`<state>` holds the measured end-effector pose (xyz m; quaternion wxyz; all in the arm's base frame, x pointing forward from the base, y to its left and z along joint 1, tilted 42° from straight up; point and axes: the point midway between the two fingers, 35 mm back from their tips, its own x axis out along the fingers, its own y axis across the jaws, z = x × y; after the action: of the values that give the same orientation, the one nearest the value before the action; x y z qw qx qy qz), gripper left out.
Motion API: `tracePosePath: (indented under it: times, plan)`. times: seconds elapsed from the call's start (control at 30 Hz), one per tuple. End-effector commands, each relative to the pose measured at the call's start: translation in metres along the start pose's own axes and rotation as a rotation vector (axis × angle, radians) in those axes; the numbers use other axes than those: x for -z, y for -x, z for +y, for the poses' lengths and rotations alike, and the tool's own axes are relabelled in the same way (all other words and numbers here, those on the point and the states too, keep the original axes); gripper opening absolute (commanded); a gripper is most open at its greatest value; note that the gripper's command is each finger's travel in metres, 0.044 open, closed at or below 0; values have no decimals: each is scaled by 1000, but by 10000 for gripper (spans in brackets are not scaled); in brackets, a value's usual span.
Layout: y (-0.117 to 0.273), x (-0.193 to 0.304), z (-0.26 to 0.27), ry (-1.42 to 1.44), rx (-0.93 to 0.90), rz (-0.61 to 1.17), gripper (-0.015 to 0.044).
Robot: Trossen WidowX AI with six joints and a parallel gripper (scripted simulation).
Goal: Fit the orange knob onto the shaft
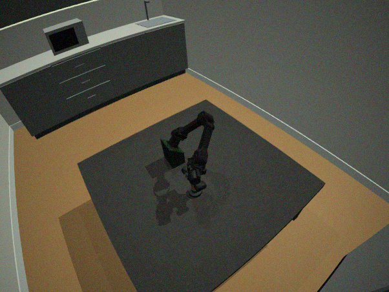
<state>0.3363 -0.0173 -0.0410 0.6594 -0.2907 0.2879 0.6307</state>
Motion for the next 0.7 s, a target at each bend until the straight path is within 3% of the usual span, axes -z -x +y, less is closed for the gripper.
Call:
tracePosePath:
  times: [0.0,0.67]
  plan:
    - [0,0,1,-1,1,1,0]
    - [-2,0,0,8,1,0,0]
